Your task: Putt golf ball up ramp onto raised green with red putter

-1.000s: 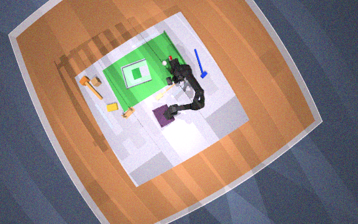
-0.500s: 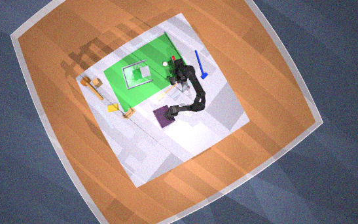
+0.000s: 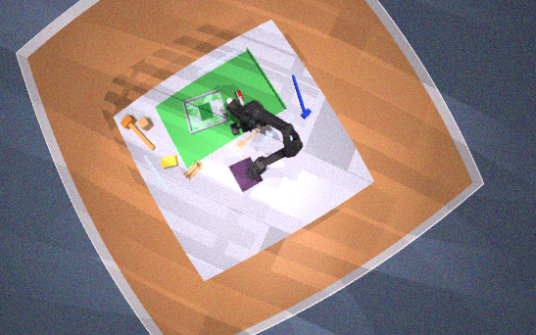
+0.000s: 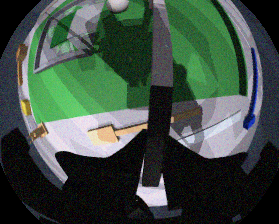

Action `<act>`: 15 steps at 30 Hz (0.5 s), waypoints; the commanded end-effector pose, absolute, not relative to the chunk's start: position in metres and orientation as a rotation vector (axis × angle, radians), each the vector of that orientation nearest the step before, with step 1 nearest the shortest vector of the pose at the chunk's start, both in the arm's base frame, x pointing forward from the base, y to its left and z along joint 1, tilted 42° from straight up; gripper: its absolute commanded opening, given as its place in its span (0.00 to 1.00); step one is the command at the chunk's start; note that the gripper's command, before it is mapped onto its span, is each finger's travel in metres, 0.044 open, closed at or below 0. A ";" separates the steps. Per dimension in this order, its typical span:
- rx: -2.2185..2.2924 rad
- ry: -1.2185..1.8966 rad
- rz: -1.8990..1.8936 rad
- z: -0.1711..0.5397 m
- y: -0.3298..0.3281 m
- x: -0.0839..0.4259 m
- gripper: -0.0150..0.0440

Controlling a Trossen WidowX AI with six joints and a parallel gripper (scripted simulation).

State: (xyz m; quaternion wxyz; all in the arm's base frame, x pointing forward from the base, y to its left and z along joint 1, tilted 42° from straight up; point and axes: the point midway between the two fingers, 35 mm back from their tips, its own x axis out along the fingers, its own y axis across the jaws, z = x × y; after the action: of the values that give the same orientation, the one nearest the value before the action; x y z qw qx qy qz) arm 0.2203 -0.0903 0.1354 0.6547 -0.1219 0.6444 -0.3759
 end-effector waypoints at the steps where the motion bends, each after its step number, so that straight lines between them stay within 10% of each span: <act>1: -0.273 1.452 -0.860 0.135 -0.083 0.221 0.25; 15: -0.306 1.457 -0.820 0.177 -0.047 0.227 0.25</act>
State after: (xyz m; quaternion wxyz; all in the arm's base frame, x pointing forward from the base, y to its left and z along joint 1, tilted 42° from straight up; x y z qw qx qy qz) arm 0.2259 -0.0545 0.1679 0.6582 -0.1352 0.6451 -0.3637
